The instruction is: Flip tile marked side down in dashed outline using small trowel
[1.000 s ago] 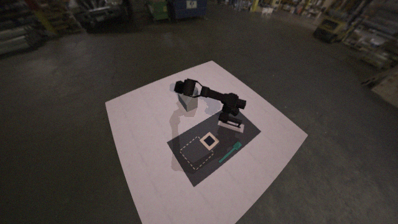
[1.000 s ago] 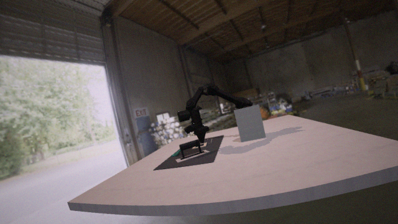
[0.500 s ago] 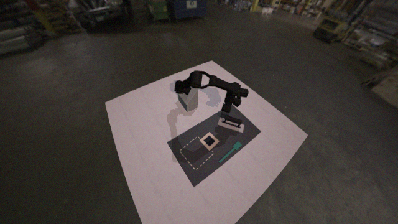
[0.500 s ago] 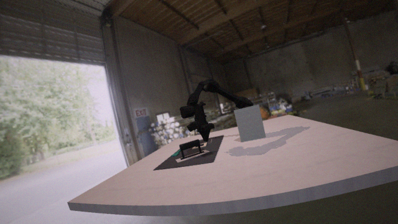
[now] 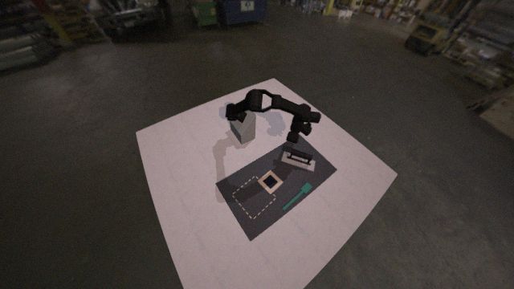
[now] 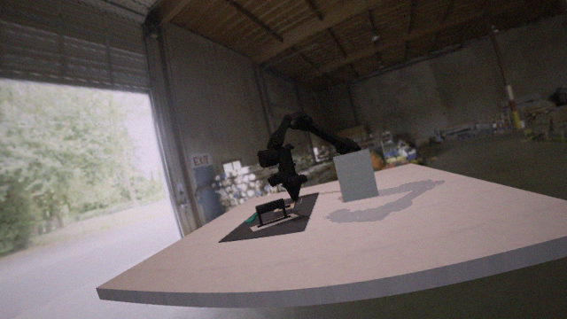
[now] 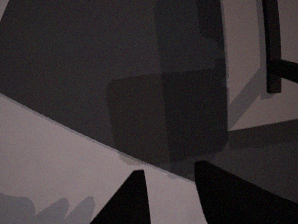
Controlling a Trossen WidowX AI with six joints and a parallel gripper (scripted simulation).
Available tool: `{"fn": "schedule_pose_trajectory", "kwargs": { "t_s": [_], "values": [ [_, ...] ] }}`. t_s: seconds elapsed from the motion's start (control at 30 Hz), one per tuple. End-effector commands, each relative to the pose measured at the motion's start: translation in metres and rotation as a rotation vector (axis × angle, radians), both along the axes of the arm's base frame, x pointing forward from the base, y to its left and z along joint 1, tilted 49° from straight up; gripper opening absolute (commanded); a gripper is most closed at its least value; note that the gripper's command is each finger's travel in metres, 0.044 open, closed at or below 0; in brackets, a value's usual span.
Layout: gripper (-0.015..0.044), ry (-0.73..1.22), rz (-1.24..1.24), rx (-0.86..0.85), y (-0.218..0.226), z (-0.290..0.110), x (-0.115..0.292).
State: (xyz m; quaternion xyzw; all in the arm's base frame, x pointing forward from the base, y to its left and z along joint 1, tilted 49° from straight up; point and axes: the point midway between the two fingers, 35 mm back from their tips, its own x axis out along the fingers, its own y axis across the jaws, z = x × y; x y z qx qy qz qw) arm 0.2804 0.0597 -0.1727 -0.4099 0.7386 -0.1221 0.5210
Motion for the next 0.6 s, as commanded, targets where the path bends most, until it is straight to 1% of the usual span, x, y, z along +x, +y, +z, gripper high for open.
{"fn": "schedule_pose_trajectory", "kwargs": {
  "t_s": [0.0, 0.07, 0.5, 0.57],
  "values": [
    [0.0048, 0.0, 0.0, 0.0, 0.0, 0.0, 0.0],
    [0.0, 0.0, 0.0, 0.0, 0.0, 0.0, 0.0],
    [0.0, 0.0, 0.0, 0.0, 0.0, 0.0, 0.0],
    [0.0053, 0.0, 0.0, 0.0, 0.0, 0.0, 0.0]
  ]
}}
